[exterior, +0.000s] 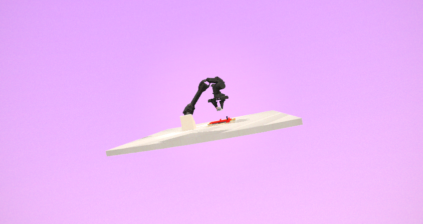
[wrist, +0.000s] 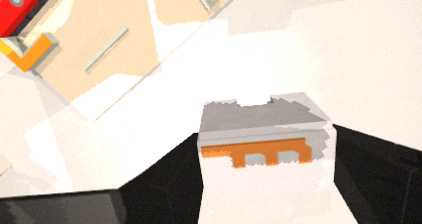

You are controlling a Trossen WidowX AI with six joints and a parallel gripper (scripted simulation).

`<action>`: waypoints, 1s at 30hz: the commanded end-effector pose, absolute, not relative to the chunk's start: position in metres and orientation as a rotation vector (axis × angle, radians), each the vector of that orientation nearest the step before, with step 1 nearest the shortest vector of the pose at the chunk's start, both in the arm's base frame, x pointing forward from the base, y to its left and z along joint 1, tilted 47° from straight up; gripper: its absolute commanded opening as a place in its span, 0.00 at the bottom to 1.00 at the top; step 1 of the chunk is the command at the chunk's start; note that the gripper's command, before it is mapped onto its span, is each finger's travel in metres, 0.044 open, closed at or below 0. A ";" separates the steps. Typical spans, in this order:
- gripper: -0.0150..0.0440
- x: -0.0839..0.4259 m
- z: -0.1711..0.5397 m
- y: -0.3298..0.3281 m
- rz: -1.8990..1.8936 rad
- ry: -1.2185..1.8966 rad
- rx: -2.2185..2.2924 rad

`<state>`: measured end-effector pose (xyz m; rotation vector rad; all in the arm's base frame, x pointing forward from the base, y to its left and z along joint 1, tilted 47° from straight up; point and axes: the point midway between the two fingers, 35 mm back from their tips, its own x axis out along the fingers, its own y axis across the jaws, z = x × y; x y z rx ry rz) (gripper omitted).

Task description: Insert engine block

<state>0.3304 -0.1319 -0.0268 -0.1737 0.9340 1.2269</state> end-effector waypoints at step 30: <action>0.25 0.340 -0.037 -0.114 1.203 1.460 -0.572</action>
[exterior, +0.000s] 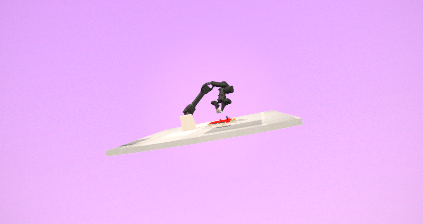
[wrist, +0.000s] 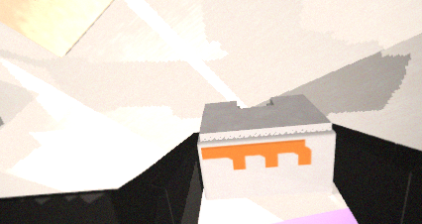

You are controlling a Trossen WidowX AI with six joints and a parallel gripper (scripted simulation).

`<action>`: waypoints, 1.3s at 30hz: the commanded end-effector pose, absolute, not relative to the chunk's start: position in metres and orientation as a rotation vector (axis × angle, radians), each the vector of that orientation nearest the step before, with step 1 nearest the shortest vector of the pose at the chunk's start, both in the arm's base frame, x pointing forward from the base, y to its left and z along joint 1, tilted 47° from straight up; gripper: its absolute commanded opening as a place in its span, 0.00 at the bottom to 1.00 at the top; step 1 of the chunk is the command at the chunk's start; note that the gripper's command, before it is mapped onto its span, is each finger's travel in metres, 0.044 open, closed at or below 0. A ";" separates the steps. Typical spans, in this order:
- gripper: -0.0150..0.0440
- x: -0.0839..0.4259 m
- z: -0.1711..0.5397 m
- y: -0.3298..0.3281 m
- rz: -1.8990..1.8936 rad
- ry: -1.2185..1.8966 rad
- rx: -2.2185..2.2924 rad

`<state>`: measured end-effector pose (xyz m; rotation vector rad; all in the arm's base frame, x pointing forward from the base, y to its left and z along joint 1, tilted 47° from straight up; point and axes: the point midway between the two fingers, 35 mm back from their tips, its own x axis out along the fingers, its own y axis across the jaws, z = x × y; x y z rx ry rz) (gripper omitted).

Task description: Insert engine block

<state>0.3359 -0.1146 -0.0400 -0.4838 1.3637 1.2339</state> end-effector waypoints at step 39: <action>0.25 0.345 -0.069 -0.066 1.153 1.666 -0.751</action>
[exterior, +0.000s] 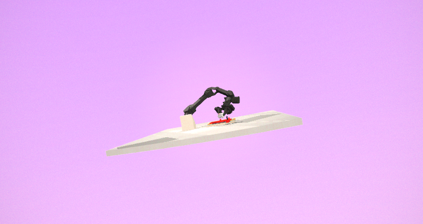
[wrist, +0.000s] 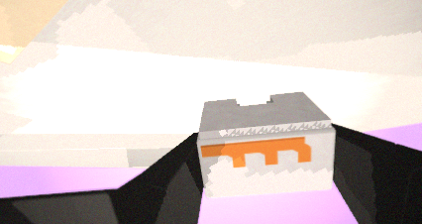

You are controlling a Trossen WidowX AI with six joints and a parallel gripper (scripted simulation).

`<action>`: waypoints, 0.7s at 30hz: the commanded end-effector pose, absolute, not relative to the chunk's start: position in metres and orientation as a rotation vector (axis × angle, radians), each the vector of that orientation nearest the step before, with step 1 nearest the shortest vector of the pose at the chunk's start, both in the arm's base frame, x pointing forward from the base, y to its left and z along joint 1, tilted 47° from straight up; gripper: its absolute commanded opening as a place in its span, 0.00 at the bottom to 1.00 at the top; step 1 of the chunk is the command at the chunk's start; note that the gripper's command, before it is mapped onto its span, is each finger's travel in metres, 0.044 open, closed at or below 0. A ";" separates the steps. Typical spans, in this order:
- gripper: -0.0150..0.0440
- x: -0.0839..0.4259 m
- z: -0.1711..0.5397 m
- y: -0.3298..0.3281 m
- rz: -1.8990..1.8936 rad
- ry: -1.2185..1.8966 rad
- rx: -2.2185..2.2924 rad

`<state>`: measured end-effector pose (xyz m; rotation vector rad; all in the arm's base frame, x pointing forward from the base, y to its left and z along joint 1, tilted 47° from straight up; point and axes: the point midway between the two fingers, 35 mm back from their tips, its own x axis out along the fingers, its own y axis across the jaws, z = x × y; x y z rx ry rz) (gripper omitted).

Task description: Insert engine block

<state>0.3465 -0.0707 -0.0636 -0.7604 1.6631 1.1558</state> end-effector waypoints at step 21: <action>0.25 0.346 -0.096 -0.038 1.155 1.665 -0.750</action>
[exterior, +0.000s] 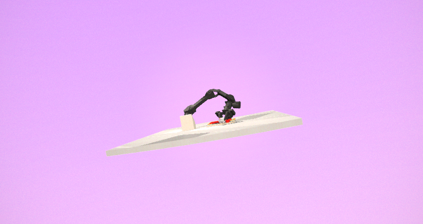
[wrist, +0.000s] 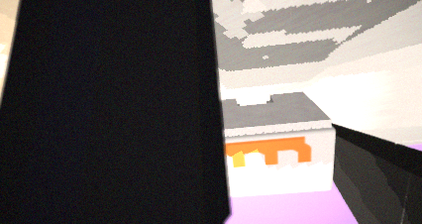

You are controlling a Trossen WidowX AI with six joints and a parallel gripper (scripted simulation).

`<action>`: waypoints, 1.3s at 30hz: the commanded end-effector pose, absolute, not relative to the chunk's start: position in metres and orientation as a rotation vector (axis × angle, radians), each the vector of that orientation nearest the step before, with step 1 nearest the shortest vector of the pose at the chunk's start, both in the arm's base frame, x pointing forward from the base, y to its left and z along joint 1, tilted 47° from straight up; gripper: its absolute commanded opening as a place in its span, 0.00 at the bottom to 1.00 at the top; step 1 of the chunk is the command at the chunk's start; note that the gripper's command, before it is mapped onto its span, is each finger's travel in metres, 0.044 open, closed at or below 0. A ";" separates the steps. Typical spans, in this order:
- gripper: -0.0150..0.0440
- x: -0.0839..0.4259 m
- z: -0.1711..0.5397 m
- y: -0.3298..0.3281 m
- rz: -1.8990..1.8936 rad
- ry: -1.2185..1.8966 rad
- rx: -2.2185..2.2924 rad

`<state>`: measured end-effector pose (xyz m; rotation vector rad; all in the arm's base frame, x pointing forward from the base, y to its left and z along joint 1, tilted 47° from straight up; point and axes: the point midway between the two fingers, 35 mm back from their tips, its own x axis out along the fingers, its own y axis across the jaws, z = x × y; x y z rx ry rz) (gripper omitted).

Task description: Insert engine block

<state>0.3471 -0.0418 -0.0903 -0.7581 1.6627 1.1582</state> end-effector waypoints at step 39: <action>0.61 0.350 -0.099 -0.031 1.149 1.664 -0.751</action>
